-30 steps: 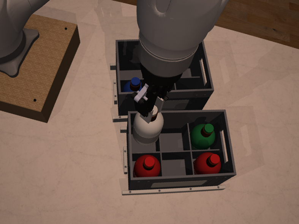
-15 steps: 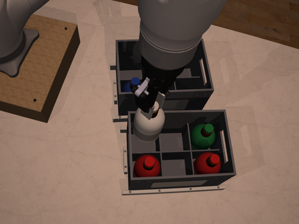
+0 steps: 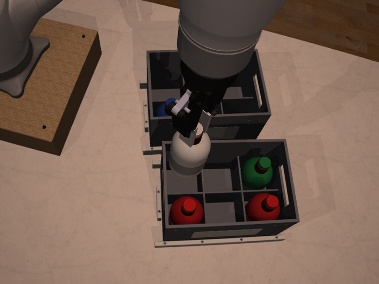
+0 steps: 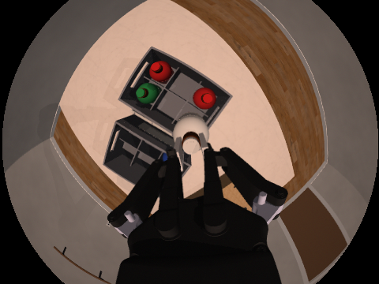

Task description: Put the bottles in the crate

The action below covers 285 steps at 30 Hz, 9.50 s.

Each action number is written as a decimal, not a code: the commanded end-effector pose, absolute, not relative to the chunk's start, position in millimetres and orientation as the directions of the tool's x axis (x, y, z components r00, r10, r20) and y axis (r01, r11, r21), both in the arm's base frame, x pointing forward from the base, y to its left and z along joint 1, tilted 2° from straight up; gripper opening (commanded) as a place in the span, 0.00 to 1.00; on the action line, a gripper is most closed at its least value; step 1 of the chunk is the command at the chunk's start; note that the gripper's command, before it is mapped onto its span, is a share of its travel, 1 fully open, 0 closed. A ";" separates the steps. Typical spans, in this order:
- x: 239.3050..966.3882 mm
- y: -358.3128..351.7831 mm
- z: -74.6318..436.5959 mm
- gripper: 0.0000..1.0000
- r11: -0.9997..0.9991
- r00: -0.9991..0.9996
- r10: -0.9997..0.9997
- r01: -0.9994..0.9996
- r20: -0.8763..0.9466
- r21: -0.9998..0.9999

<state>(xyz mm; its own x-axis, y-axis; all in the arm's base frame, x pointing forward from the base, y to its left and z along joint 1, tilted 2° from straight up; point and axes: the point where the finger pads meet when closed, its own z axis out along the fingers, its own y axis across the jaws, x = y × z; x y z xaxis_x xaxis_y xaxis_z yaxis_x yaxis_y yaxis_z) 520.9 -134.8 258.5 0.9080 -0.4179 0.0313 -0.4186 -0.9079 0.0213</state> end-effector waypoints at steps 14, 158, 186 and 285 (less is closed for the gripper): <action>520.9 -128.6 265.0 0.00 -0.908 0.908 -0.418 -0.419 0.031 0.021; 526.2 32.5 257.9 0.00 -0.908 0.908 -0.418 -0.419 0.031 0.021; 526.7 31.6 232.9 0.00 -0.908 0.908 -0.418 -0.419 0.031 0.021; 528.4 28.9 145.9 0.00 -0.908 0.908 -0.418 -0.419 0.031 0.021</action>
